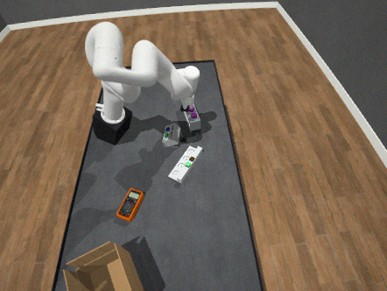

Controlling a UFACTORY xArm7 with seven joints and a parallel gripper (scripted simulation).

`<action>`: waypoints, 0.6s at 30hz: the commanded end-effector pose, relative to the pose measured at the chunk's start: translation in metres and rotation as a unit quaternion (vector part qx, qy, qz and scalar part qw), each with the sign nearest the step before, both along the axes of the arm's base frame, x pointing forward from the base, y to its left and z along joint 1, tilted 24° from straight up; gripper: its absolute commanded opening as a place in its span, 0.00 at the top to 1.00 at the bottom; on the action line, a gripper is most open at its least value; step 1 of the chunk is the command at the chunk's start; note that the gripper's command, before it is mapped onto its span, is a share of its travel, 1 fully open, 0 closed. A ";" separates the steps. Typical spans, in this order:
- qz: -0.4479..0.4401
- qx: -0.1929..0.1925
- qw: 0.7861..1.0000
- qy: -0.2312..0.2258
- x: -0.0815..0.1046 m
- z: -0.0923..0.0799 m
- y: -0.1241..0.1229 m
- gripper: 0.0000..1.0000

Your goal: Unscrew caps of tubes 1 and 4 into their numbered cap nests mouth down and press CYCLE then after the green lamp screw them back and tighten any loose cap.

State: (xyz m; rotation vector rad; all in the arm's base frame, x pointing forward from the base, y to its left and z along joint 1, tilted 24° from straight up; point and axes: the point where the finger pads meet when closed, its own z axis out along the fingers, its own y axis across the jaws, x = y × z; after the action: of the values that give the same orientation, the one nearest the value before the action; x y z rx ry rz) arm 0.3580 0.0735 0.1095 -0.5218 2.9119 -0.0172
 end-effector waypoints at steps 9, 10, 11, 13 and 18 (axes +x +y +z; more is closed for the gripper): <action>0.277 -0.049 0.957 0.075 0.002 0.001 0.000 1.00; 0.296 -0.053 0.951 0.078 0.002 0.001 0.000 1.00; 0.314 -0.057 0.944 0.081 0.002 0.001 0.001 1.00; 0.351 -0.065 0.930 0.087 0.002 0.001 0.001 1.00; 0.435 -0.084 0.891 0.101 0.002 0.001 0.001 1.00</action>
State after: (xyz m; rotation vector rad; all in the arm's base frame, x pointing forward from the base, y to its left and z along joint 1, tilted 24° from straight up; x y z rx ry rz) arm 0.3586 0.0729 0.1099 -1.5449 2.7148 -0.1044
